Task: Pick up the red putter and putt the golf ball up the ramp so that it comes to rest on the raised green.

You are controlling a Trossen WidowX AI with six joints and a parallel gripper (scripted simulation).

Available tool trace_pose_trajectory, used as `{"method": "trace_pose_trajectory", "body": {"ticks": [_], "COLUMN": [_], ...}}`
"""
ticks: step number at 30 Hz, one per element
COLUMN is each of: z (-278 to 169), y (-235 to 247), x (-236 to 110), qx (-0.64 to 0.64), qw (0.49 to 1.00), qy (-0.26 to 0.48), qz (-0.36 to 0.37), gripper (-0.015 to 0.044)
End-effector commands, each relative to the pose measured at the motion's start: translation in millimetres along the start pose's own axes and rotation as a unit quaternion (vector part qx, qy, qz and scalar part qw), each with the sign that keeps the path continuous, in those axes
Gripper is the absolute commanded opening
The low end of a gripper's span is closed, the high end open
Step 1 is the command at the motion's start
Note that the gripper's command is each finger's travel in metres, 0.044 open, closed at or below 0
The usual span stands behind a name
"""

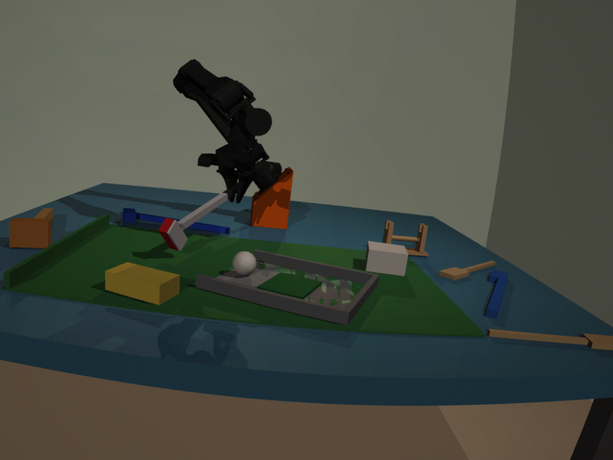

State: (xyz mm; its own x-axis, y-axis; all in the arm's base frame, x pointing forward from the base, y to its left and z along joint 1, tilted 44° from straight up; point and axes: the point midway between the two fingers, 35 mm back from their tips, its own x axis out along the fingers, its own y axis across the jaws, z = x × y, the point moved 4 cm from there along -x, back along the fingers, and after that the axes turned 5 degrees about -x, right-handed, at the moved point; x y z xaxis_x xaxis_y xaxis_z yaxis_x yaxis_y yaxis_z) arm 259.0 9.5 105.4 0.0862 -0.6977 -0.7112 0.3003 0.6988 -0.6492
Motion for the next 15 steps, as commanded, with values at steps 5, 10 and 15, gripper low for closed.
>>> {"method": "trace_pose_trajectory", "body": {"ticks": [5, 10, 15], "z": [2.2, 0.8, 0.8], "y": [1.1, 1.7, 1.7], "x": [-42.2, -38.9, -38.9], "qx": [0.005, 0.0, 0.0], "qw": [1.0, 1.0, 1.0], "qy": [-0.004, -0.005, -0.005], "qz": [0.004, 0.003, 0.003], "gripper": [0.0, 0.0, 0.0]}}
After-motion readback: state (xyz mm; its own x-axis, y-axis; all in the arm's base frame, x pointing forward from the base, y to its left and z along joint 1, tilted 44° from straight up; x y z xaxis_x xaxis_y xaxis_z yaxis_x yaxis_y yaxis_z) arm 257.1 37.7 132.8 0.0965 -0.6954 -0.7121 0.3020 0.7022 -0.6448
